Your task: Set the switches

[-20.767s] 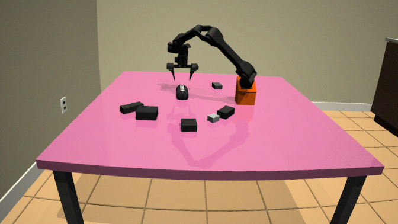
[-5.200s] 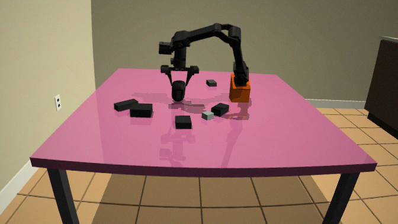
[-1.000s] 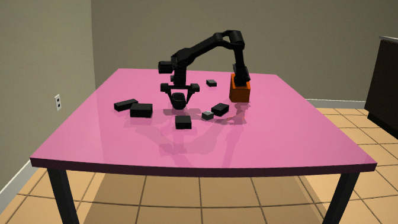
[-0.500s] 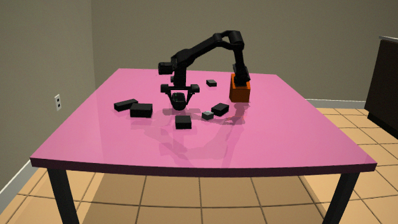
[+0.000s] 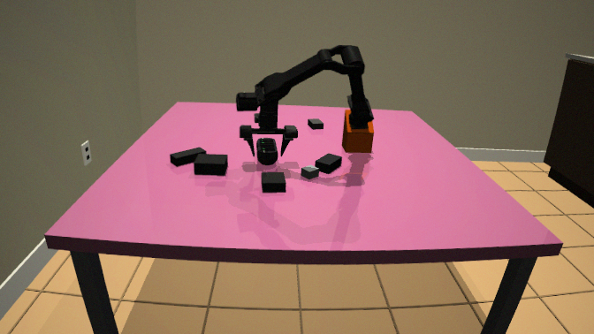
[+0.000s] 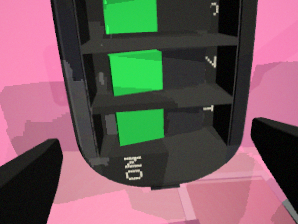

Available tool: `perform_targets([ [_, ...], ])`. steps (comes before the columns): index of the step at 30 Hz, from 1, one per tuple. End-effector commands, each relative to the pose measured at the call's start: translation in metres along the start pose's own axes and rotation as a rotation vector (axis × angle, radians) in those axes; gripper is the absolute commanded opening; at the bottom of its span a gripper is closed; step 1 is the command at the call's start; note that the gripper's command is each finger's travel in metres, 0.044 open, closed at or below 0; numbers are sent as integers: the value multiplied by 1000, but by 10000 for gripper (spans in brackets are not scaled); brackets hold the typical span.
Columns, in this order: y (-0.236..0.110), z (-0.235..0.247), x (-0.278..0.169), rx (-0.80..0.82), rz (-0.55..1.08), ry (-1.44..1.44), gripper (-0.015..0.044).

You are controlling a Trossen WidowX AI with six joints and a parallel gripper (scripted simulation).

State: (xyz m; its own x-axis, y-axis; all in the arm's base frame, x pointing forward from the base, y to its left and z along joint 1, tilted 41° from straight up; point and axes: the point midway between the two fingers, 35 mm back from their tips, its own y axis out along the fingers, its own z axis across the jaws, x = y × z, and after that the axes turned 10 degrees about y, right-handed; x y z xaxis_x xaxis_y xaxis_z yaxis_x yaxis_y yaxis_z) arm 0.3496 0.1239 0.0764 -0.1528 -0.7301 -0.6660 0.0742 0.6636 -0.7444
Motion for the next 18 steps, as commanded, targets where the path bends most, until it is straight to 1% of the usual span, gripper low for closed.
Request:
perform_targets([
  [1,-5,2,8,-1,-3,0,440],
  [4,-29,8,43,-1,-7,0,440],
  [6,-39,9,58,-1,-4,0,440],
  [18,-41,9,60,-1,-4,0,440],
])
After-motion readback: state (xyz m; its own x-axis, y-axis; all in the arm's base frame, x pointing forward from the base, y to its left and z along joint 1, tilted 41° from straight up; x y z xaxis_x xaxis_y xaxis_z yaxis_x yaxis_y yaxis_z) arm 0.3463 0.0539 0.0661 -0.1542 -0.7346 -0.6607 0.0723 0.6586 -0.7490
